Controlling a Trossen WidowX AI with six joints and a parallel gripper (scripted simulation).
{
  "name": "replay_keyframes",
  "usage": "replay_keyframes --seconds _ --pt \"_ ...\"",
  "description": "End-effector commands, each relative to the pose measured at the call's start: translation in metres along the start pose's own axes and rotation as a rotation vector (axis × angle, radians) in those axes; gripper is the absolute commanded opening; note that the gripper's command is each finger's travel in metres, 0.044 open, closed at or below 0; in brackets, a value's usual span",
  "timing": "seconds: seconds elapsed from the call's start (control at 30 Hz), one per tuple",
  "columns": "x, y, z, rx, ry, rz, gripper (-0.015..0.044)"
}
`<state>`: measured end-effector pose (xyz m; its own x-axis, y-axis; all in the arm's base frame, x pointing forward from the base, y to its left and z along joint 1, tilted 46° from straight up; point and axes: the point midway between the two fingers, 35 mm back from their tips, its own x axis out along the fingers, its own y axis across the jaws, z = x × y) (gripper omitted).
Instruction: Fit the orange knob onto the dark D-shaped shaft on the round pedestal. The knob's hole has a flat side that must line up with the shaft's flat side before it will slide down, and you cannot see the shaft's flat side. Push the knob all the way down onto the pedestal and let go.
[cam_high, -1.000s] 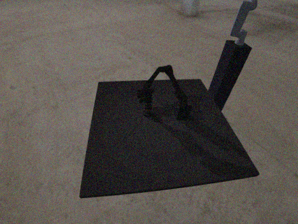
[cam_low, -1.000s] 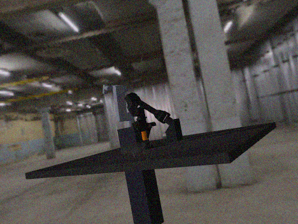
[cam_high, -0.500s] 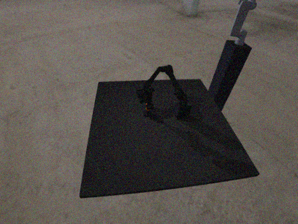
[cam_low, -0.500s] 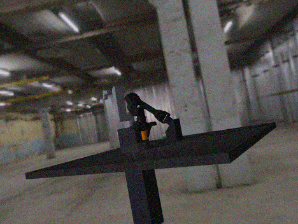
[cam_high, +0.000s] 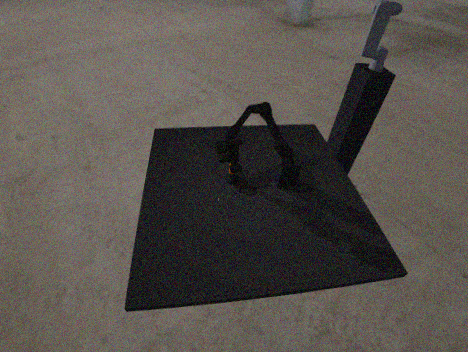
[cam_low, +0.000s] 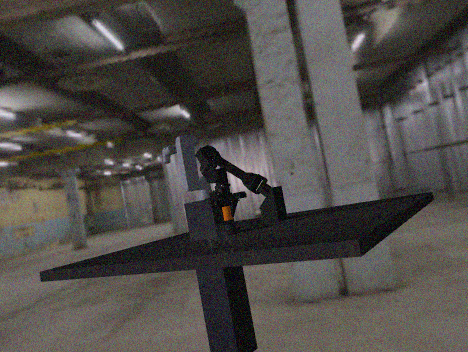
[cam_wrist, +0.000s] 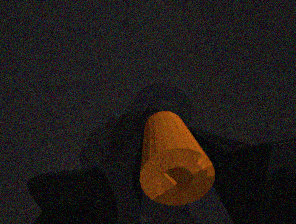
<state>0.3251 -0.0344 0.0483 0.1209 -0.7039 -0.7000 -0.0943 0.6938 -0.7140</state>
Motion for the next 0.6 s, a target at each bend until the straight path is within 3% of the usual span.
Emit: replay_keyframes --seconds 0.0,0.57 --pt "-0.0020 -0.0019 0.0007 -0.003 -0.002 -0.005 0.0000" --pt "-0.0022 -0.0012 0.0016 -0.213 -0.001 -0.005 0.0000"
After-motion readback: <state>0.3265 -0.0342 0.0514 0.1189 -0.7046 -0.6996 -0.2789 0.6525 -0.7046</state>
